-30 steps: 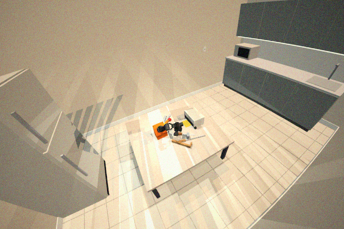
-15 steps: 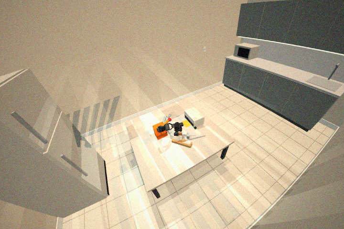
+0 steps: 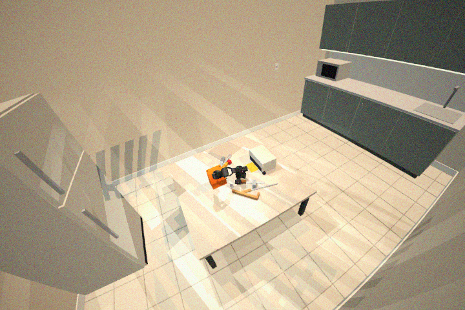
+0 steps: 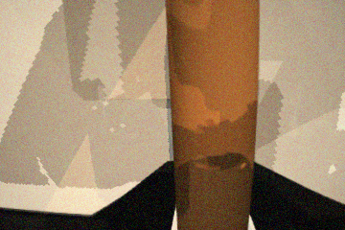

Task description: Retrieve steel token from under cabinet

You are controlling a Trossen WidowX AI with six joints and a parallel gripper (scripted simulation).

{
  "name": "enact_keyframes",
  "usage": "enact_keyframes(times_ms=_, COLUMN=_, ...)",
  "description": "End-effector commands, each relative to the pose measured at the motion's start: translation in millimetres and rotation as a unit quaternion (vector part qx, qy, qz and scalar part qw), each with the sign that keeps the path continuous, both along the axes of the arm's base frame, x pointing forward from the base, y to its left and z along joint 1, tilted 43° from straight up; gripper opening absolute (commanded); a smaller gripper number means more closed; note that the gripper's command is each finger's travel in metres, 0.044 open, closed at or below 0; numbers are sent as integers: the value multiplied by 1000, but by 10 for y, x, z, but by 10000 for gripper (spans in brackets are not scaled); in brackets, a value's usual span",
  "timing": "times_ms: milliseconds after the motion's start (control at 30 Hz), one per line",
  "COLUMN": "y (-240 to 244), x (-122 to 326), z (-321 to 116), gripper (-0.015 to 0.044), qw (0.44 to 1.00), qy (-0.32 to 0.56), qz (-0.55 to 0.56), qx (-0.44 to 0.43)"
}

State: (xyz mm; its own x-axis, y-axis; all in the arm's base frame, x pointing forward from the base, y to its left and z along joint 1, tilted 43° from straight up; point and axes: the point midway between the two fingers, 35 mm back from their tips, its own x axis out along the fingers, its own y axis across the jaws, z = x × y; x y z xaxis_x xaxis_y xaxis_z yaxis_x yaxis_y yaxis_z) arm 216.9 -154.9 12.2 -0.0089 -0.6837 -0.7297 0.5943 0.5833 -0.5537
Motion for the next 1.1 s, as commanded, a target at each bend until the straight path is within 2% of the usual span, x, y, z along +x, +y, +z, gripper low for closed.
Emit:
enact_keyframes(times_ms=0, y=-23, x=-10, z=21, gripper=0, qw=1000, qy=-3, qz=-4, qx=-4)
enact_keyframes(times_ms=1067, y=-39, x=-24, z=36, gripper=0, qw=994, qy=78, qz=82, qx=-3)
